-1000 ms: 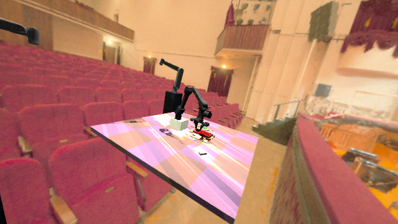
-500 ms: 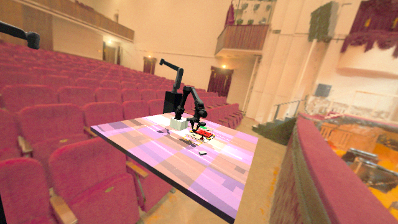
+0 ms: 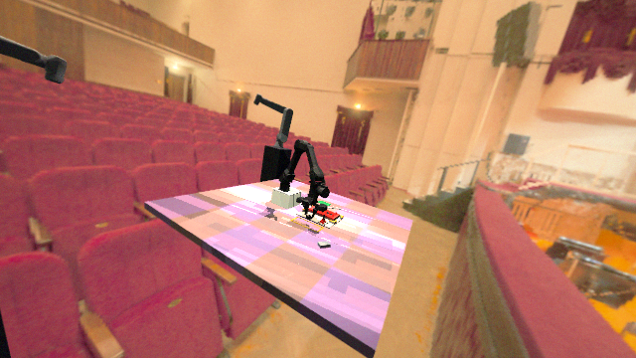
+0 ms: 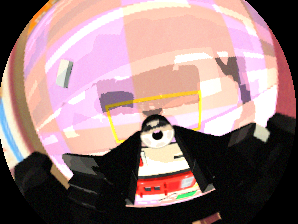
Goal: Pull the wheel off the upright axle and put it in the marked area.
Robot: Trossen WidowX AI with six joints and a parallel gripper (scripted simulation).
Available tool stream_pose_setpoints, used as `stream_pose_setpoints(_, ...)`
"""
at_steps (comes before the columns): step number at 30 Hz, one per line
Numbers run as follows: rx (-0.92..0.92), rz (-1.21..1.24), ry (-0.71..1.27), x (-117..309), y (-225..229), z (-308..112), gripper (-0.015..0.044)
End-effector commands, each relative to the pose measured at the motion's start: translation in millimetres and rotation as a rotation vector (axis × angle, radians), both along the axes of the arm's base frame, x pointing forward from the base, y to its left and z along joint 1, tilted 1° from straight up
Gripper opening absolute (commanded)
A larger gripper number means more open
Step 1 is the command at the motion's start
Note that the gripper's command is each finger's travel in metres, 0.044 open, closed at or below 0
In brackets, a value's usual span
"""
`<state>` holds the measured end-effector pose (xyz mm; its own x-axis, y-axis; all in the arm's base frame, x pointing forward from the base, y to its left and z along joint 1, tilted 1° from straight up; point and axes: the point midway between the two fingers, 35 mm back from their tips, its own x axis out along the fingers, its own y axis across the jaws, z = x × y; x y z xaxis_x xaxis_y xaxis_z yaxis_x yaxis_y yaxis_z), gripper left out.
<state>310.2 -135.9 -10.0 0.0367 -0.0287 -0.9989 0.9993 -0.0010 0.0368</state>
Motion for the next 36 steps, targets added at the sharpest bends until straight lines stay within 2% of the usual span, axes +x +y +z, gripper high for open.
stream_pose_setpoints(1, 0.004, 0.004, 0.011, -3, 1, -23, 0.0000)
stream_pose_setpoints(8, 0.004, 0.004, 0.011, -5, 1, -45, 0.0000)
stream_pose_setpoints(19, 0.008, 0.000, 0.018, -5, 2, -40, 0.0289)
stream_pose_setpoints(27, 0.004, 0.004, 0.011, -7, 3, 15, 0.0300)
stream_pose_setpoints(30, 0.004, 0.004, 0.011, -7, 3, 17, 0.0300)
stream_pose_setpoints(35, 0.006, 0.003, 0.014, -27, 12, 27, 0.0431)
stream_pose_setpoints(36, 0.006, 0.003, 0.014, -33, 15, 31, 0.0440)
